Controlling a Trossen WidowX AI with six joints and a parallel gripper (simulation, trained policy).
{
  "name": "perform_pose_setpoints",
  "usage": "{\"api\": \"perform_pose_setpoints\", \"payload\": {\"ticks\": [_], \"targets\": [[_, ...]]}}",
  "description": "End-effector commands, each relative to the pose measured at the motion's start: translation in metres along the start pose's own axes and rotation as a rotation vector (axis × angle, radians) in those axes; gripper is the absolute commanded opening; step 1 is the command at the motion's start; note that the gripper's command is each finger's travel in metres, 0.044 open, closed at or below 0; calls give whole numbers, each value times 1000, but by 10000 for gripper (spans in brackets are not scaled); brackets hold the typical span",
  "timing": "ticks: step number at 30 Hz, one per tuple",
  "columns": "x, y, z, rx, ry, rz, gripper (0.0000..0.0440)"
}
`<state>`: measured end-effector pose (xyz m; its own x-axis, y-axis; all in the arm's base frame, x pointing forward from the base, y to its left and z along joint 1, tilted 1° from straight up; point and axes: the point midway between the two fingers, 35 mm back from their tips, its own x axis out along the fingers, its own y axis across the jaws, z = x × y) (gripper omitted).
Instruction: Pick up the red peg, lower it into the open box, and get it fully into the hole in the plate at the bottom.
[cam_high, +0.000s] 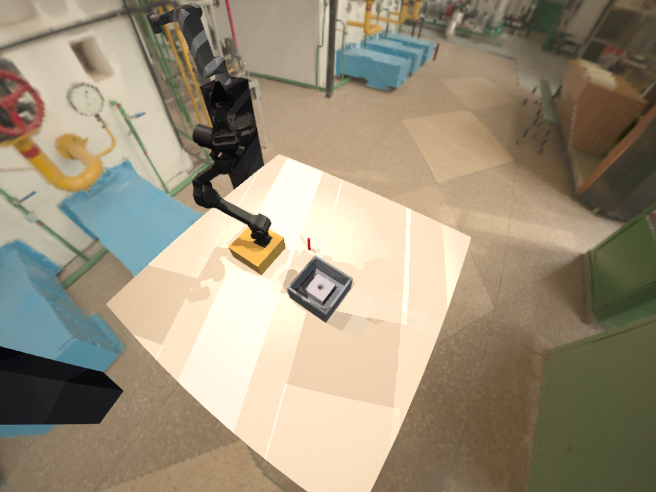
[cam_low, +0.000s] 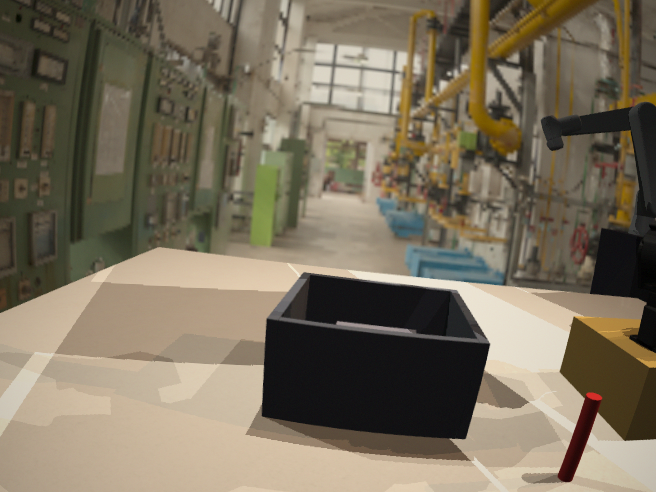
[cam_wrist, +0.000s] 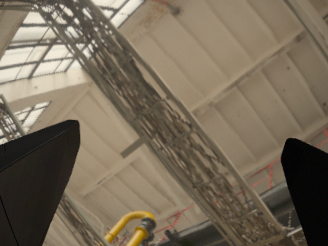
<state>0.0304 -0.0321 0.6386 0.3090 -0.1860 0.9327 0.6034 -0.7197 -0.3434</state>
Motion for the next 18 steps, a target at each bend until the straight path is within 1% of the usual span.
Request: {"api": "perform_pose_setpoints", "payload": {"ticks": [1, 2, 10, 18], "targets": [[-1, 2, 2, 28, -8, 10, 420], [-1, 5, 6, 59, -19, 22, 440], [-3, 29, 43, 293, -125, 130, 440], [-12, 59, 85, 510, -213, 289, 440]]}}
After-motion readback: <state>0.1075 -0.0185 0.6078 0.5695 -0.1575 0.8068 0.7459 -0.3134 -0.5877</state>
